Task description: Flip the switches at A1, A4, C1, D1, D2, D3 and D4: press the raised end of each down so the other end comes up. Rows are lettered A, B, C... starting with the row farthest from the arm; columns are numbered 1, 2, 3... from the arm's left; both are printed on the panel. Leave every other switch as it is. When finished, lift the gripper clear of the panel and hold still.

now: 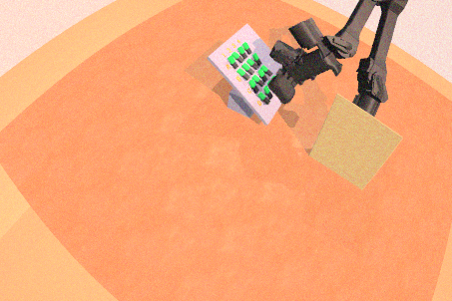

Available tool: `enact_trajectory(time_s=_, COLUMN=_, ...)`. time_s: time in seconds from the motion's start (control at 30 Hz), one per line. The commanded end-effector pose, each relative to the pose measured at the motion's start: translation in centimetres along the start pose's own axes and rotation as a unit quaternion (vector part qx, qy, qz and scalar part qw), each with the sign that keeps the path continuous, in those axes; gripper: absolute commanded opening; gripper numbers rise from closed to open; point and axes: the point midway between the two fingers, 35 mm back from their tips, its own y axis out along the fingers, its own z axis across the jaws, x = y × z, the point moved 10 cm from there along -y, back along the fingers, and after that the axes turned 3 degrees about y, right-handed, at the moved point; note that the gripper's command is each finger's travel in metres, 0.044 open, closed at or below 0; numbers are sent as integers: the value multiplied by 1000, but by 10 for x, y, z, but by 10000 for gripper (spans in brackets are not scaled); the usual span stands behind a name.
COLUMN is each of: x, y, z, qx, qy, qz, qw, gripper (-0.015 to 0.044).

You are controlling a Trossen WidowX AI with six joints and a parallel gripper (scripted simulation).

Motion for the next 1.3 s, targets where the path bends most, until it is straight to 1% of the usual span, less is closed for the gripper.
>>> enact_trajectory(time_s=0.0, x=0, y=1, z=0, qx=2, qy=-2, qz=0, qw=1000, gripper=0)
enact_trajectory(time_s=0.37, x=0, y=0, z=0, qx=0, qy=0, qz=1, qw=1000, gripper=0)
enact_trajectory(time_s=0.43, x=1, y=-10, z=3, qx=5, qy=0, qz=2, qw=1000, gripper=0)
enact_trajectory(time_s=0.6, x=-2, y=-51, z=3, qx=7, qy=-1, qz=-6, qw=1000, gripper=0)
enact_trajectory(time_s=0.67, x=-4, y=-62, z=1, qx=4, qy=-2, qz=-11, qw=1000, gripper=0)
enact_trajectory(time_s=0.93, x=-5, y=-63, z=-1, qx=4, qy=-2, qz=-12, qw=1000, gripper=0)
enact_trajectory(time_s=1.17, x=-3, y=-63, z=-26, qx=3, qy=-2, qz=-12, qw=1000, gripper=0)
enact_trajectory(time_s=1.27, x=-1, y=-53, z=-25, qx=4, qy=-2, qz=-7, qw=1000, gripper=0)
